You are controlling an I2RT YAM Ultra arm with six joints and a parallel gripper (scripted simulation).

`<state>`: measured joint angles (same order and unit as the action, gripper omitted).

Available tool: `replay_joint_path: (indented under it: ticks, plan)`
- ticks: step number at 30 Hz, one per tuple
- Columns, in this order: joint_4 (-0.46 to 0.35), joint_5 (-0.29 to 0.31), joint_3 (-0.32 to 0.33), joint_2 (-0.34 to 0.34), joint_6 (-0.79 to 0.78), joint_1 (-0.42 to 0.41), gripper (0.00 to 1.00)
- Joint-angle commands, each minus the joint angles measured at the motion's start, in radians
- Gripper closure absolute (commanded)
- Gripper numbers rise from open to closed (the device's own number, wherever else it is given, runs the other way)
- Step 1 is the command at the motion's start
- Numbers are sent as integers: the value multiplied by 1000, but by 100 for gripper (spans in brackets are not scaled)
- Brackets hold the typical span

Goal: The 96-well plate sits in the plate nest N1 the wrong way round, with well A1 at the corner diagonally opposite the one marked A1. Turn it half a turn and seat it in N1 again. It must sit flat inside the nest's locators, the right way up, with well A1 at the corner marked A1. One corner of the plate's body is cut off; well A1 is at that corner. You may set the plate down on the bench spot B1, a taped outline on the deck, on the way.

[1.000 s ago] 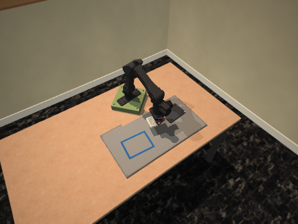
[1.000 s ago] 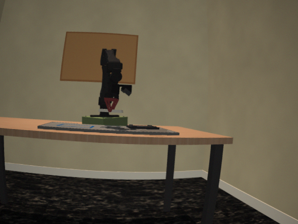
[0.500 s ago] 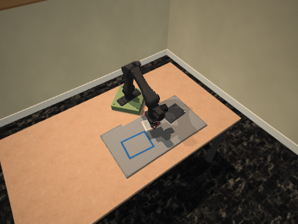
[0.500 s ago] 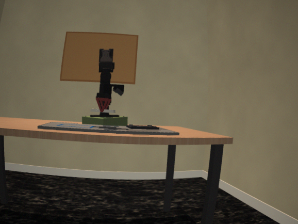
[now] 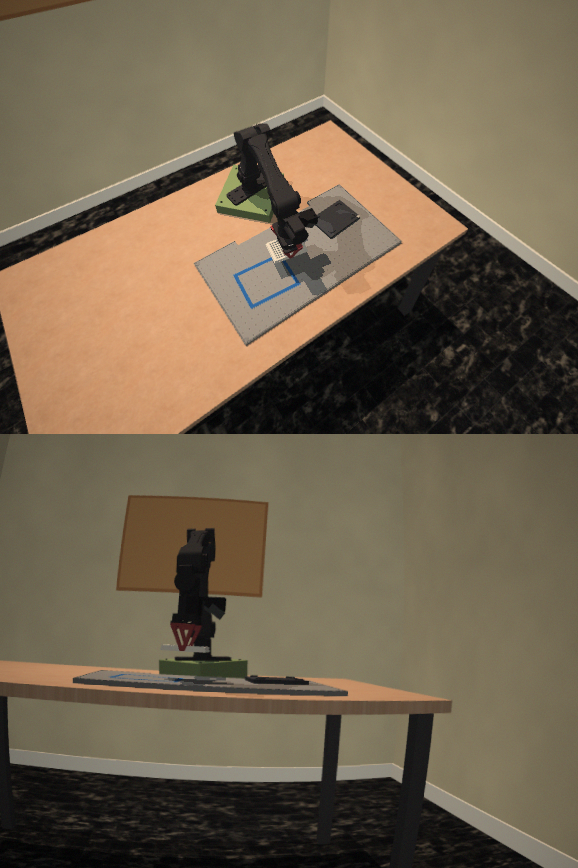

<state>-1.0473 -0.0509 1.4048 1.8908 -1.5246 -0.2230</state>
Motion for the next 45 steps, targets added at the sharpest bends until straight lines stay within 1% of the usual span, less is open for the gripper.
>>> replay_joint_path:
  ticks: [1, 4, 7, 19, 21, 35, 45]
  plan:
    - [-10, 9, 34, -1, -47, -21, 100]
    - [-11, 9, 40, 3, -56, -30, 100]
    - [-16, 11, 59, 16, -82, -56, 100]
    - [-41, 16, 149, 78, -180, -155, 100]
    - [-41, 16, 149, 78, -180, -155, 100]
    - [-84, 22, 287, 168, -283, -258, 100]
    - [-84, 22, 287, 168, -283, -258, 100]
